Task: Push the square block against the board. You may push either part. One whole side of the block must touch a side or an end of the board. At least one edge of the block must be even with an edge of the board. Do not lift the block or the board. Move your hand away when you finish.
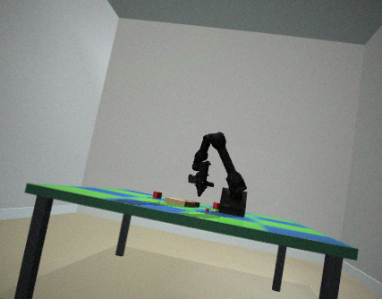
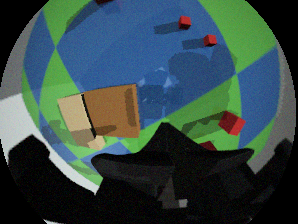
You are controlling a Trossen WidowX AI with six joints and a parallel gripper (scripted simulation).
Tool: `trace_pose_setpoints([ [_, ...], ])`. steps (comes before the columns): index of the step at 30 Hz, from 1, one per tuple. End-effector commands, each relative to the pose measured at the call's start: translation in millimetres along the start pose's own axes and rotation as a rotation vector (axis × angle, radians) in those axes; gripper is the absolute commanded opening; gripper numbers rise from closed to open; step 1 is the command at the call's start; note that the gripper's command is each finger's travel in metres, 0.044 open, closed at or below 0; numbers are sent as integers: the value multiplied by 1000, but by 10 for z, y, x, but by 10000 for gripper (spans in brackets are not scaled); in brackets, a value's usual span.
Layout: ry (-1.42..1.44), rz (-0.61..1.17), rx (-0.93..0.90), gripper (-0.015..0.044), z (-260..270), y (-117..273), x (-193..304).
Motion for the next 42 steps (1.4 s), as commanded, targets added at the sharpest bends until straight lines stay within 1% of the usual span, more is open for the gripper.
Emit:
trace_pose_setpoints([
  [1, 129, -1, -4, 0, 18, 1, 0],
  [10, 213, -1, -4, 0, 26, -18, -3],
  [42, 1305, -4, -5, 0, 124, -437, -21],
])
Point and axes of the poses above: the point midway between the two fingers, 35 mm back from their tips, its own y axis back along the fingers, its own z axis across the jaws, x = y × z, the point moved 8 cm from there along y, back along the fingers, and after that the axes turned 11 degrees about y, right-handed, at the moved point
